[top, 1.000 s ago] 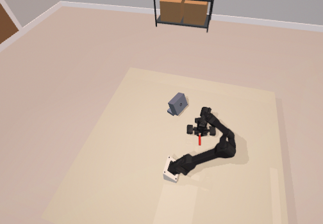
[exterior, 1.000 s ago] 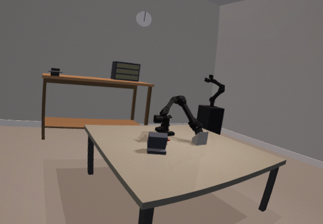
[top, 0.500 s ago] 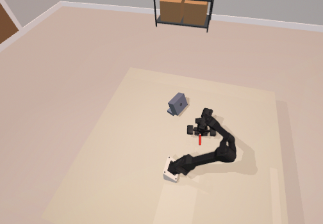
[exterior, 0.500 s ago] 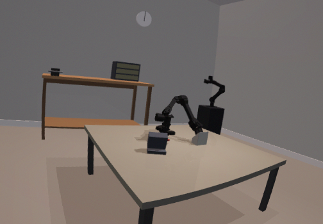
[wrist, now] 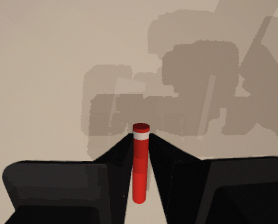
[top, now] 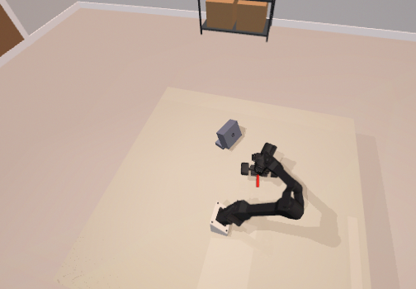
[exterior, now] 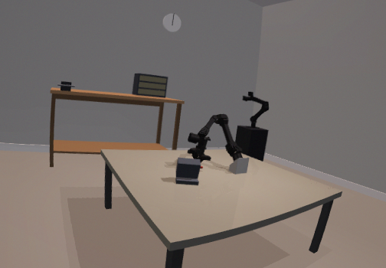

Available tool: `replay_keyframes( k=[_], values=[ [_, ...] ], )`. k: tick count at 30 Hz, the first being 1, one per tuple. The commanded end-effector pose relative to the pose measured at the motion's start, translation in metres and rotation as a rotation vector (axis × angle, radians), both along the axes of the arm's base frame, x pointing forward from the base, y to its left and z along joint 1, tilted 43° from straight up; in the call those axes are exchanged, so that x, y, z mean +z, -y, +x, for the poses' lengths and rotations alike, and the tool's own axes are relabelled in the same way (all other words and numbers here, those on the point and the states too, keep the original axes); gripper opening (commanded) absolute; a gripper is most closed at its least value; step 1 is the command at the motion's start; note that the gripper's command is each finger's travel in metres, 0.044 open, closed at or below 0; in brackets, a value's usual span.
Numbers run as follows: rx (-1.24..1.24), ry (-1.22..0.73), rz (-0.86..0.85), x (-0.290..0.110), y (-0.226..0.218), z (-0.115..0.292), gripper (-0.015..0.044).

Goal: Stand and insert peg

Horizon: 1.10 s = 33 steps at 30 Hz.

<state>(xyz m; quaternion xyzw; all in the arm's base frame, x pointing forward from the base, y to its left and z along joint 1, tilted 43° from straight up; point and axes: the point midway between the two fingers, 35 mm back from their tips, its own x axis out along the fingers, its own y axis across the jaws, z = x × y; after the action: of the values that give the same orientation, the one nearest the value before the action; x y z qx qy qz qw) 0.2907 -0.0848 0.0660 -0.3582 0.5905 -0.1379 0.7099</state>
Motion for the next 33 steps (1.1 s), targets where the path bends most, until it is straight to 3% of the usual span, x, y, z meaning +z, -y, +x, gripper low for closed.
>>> replay_keyframes(
  k=[1, 33],
  values=[
    [0.026, 0.018, 0.01, 0.0, -0.001, -0.003, 0.005],
    [0.214, 0.212, 0.073, 0.012, -0.007, -0.019, 0.005]
  ],
)
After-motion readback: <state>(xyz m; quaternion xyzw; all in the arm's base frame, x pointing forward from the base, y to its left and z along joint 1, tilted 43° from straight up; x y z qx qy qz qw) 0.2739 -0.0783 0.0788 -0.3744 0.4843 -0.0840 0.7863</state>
